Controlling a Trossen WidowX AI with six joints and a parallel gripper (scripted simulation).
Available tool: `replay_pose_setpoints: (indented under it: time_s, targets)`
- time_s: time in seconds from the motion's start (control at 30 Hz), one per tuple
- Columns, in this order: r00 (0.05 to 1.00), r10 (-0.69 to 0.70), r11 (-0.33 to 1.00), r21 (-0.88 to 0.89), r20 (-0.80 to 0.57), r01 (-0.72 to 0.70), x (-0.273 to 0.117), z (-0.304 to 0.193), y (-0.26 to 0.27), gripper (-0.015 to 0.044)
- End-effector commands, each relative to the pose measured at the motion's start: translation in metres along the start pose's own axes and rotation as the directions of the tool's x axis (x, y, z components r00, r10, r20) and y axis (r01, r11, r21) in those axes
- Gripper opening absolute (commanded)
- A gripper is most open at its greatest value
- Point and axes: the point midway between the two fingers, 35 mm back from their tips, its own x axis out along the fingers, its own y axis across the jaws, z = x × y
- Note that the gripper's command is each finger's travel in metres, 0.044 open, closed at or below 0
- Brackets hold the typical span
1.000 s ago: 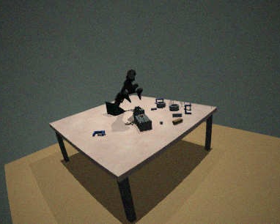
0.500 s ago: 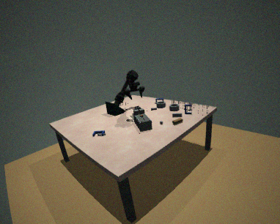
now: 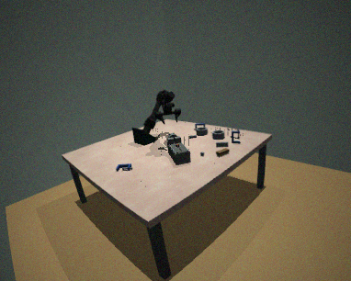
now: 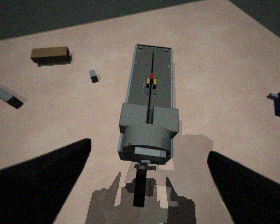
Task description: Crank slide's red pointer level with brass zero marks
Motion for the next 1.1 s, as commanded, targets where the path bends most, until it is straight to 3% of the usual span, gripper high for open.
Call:
replay_pose_setpoints:
  time_s: [0.0, 0.57, 1.07]
  targets:
    - [1.000, -0.008, 1.000, 0.007, -0.008, 0.008, 0.011, -0.013, -0.001, 0.0440]
    - [1.000, -0.005, 1.000, 0.011, -0.006, 0.005, 0.064, -0.070, -0.001, 0.0440]
    - [1.000, -0.004, 1.000, 0.011, -0.006, 0.004, 0.078, -0.085, 0.000, 0.0440]
